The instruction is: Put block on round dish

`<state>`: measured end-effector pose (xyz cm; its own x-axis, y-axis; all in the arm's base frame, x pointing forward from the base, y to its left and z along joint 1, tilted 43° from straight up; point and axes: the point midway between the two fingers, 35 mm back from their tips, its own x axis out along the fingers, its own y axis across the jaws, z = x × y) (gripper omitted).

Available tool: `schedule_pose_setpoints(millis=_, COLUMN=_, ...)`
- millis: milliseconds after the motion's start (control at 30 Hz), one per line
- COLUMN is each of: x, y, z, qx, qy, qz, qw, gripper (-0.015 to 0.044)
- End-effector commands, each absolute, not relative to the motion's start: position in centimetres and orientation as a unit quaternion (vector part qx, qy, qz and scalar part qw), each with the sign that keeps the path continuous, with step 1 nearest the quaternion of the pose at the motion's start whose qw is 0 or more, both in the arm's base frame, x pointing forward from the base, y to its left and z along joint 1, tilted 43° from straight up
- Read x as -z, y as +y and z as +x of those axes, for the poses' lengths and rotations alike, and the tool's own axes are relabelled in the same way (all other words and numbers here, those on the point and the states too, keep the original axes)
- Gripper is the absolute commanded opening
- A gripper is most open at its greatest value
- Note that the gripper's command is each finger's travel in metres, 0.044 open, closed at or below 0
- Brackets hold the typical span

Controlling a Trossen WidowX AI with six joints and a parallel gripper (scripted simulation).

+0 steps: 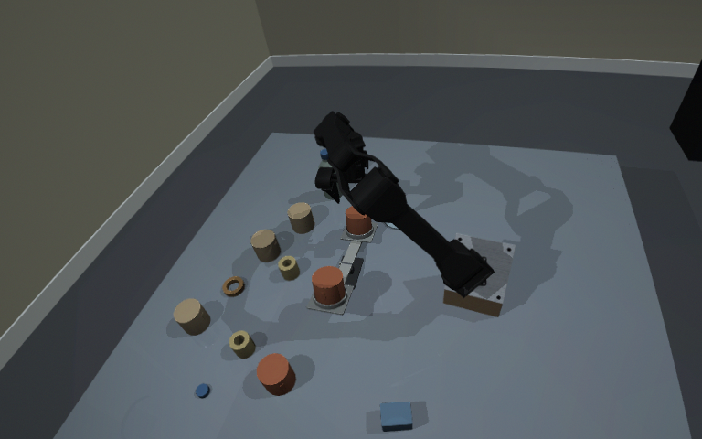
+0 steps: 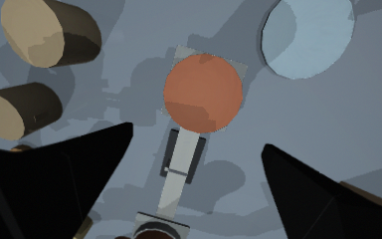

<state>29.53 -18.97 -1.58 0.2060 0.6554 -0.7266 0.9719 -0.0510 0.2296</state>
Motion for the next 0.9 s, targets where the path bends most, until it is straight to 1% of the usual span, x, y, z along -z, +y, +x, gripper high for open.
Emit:
schedule_pose_setpoints(millis=0, x=3.3, y=-18.7, z=30.4, qx=0.264, qy=0.594, qz=0.692, qw=0.312, gripper=0.0440)
schedule_pose_setpoints(millis=867, x=5.6, y=-16.7, z=31.0, qx=0.266, qy=0.594, qz=0.693, qw=0.310, gripper=0.0440)
